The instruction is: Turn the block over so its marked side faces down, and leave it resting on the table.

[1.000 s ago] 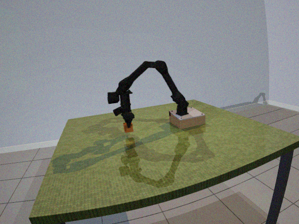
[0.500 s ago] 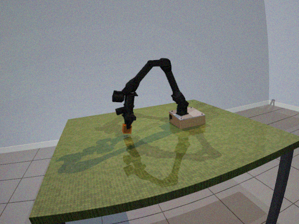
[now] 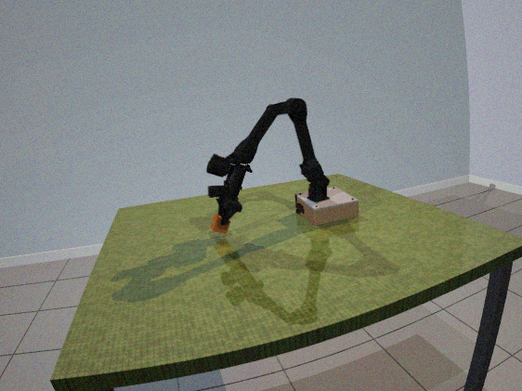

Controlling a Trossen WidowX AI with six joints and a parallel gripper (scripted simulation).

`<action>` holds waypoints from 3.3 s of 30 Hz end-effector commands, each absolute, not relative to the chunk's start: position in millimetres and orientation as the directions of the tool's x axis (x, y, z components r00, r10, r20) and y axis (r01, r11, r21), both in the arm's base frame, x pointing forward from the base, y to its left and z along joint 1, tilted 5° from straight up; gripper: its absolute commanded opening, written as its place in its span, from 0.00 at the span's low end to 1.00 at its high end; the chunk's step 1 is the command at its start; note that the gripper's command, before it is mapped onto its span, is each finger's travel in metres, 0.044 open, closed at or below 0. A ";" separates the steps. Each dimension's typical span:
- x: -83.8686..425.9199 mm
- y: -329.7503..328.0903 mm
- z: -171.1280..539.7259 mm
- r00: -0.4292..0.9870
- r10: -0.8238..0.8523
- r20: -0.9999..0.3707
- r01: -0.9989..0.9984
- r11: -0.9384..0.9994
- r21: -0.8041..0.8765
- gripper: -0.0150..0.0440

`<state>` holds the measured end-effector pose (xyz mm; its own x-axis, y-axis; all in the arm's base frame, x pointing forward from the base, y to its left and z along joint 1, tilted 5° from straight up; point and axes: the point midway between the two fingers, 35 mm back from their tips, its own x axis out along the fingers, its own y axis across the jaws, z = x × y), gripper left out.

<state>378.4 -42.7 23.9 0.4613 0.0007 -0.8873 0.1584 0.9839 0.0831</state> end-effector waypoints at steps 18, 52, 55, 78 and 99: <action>386.9 -43.1 2.3 0.661 -0.050 -0.749 0.162 0.984 0.078 0.25; 372.4 -39.8 -3.2 0.887 -0.109 -0.449 0.164 0.983 0.084 0.25; 372.4 -39.8 -3.2 0.887 -0.109 -0.449 0.164 0.983 0.084 0.25; 372.4 -39.8 -3.2 0.887 -0.109 -0.449 0.164 0.983 0.084 1.00; 372.4 -39.8 -3.2 0.887 -0.109 -0.449 0.164 0.983 0.084 1.00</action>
<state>372.7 -39.5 -3.0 0.8875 -0.1063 -0.4483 0.1595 0.9838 0.0824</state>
